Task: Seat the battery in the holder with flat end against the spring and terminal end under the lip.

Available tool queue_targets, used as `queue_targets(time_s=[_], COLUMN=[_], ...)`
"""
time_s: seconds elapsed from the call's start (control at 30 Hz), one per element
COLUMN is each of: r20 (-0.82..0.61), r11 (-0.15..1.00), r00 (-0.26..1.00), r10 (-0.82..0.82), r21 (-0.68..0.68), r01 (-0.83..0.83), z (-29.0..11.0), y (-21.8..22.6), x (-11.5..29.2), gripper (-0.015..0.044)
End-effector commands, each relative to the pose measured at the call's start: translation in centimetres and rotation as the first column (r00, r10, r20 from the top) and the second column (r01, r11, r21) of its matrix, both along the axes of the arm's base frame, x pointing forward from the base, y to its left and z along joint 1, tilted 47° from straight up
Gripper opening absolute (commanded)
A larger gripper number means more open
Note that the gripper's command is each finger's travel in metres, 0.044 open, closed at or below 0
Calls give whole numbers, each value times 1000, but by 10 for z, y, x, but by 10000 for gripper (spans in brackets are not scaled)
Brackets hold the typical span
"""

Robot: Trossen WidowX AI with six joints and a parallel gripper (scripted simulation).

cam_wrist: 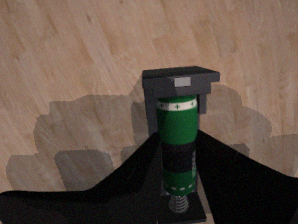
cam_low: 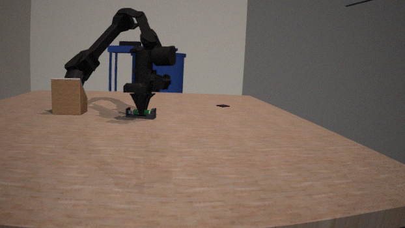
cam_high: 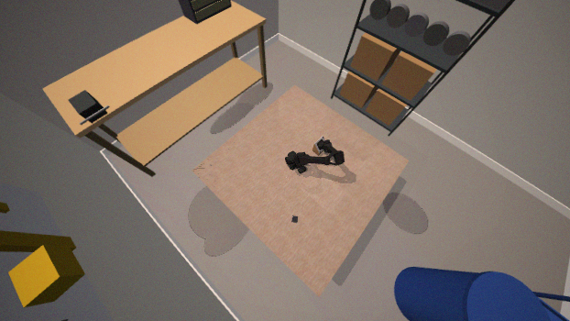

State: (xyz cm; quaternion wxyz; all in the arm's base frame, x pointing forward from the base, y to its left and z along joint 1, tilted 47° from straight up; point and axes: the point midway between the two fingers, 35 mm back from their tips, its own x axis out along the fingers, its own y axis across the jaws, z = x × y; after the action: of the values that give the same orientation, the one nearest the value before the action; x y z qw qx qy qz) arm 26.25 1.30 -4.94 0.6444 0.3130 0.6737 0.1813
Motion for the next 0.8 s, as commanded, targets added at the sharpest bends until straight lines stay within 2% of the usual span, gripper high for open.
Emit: queue_targets(time_s=[0.0,0.37,0.5,0.77], r20=[-5,-2,-2,-2], r11=[1000,1000,1000,1000], r00=[1000,1000,1000,1000], r10=[1,0,0,1], r21=[1,0,0,0], r01=[-1,0,0,-1], z=[0,0,0,7], y=[0,0,0,-8], x=[2,3,3,2], gripper=[63,63,165,165])
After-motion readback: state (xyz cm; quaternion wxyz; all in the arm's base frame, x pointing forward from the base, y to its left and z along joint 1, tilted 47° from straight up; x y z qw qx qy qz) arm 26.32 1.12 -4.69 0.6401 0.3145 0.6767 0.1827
